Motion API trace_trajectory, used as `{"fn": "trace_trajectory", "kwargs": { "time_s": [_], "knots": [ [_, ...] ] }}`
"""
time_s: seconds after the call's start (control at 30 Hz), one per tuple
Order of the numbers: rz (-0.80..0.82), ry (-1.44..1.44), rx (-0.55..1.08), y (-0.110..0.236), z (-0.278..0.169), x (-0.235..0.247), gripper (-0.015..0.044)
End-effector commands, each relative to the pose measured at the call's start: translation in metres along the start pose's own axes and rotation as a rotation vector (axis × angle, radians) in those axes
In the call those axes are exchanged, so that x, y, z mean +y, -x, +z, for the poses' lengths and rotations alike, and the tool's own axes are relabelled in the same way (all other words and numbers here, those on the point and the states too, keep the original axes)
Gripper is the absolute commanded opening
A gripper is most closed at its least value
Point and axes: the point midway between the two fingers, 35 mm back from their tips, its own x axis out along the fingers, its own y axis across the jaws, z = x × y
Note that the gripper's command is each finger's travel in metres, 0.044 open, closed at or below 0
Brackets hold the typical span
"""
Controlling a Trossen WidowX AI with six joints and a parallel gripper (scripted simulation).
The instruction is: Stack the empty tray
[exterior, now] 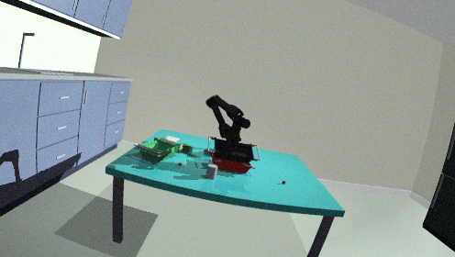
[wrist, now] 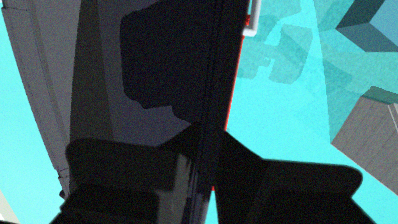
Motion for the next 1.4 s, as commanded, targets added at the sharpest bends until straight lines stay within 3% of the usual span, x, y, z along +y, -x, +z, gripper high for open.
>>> {"fn": "trace_trajectory", "kwargs": {
  "time_s": [0.0, 1.37],
  "knots": [
    [-0.026, 0.003, 0.003, -0.005, 0.001, -0.005, 0.0000],
    [-0.026, 0.003, 0.003, -0.012, 0.001, -0.009, 0.0000]
  ]
}}
